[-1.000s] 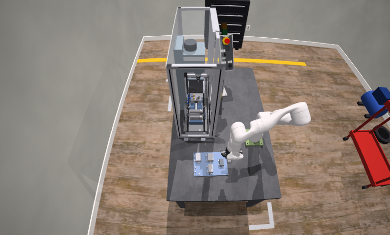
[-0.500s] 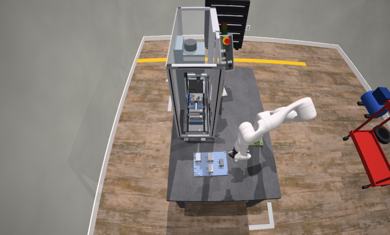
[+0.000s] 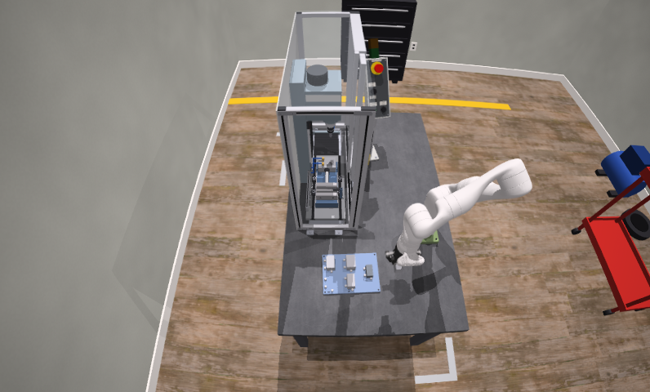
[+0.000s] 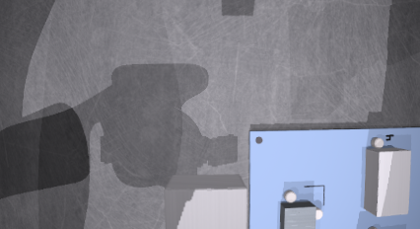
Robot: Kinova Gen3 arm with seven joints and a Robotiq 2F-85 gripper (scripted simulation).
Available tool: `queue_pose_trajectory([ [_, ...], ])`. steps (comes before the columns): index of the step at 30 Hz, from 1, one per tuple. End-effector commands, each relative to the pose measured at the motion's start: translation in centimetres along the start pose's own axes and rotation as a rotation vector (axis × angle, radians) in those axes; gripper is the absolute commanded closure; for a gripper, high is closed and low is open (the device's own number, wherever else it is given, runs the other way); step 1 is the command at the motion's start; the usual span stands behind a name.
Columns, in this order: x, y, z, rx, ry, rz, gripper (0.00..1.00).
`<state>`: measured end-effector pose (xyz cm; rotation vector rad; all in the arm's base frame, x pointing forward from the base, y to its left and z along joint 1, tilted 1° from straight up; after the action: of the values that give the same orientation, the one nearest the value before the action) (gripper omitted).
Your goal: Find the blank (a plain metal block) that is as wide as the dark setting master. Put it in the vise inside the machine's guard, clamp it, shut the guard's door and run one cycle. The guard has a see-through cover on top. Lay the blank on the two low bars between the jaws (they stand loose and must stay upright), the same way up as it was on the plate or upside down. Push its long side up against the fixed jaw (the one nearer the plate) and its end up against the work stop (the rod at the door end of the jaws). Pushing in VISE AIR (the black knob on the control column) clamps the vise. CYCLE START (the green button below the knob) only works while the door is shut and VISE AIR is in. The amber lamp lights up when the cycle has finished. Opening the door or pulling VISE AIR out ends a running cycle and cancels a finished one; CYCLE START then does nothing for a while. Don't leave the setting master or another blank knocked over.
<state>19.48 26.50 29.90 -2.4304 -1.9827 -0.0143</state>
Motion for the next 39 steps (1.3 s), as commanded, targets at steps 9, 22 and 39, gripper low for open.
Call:
queue_pose_trajectory([
  [9,-0.01,-0.11,-0.05,-0.001,0.001,0.0,0.9],
  [22,-0.01,-0.11,-0.04,-0.001,0.002,0.23,0.9],
  [39,-0.01,-0.11,-0.05,-0.001,0.002,0.46,0.9],
])
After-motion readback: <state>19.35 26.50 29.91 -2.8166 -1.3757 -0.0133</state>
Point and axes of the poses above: the point where the finger pads meet when closed, its own z axis out along the fingers, its own y axis across the jaws, x = y × z, the point moved 6 cm from there along -z, back along the fingers, and after that the axes turned 15 degrees about z, right-handed, at the moved point
